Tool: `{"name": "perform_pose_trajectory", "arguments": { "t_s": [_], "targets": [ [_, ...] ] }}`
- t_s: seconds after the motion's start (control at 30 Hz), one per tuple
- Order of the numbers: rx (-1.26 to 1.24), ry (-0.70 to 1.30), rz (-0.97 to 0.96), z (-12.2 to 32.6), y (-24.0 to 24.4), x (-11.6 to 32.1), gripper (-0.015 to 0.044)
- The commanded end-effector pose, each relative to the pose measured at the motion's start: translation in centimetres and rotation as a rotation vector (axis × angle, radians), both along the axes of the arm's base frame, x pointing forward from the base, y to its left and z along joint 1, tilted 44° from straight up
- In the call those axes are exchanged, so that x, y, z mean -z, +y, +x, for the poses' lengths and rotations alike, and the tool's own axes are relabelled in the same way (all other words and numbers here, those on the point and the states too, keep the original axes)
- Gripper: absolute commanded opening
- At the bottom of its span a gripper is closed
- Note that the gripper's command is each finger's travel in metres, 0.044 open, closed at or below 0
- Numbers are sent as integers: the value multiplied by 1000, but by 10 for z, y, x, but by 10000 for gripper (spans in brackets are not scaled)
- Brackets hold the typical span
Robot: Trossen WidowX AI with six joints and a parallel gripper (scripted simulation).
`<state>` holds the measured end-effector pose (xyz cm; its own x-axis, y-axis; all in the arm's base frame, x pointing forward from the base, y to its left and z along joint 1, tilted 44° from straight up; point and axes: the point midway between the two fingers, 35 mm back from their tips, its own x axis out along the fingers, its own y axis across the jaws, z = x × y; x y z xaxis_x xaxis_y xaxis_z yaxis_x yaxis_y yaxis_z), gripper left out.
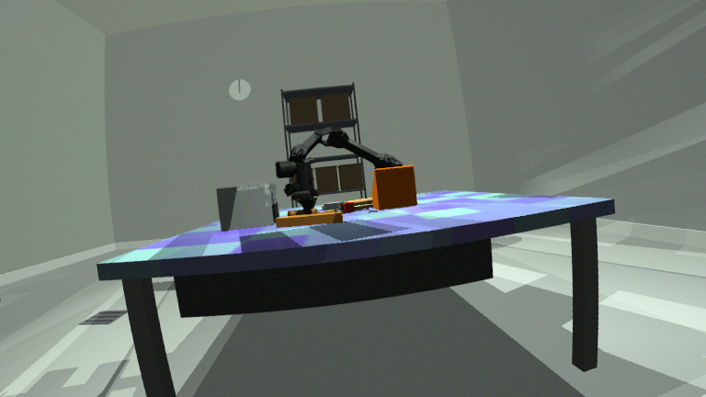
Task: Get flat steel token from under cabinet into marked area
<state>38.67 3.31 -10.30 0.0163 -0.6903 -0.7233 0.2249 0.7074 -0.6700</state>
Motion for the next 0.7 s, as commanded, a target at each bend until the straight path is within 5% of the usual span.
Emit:
{"name": "perform_pose_trajectory", "arguments": {
  "t_s": [0.0, 0.67],
  "targets": [
    [0, -8, -2, 6, -2, -2, 0],
    [0, -8, -3, 17, -9, -8, 0]
  ]
}}
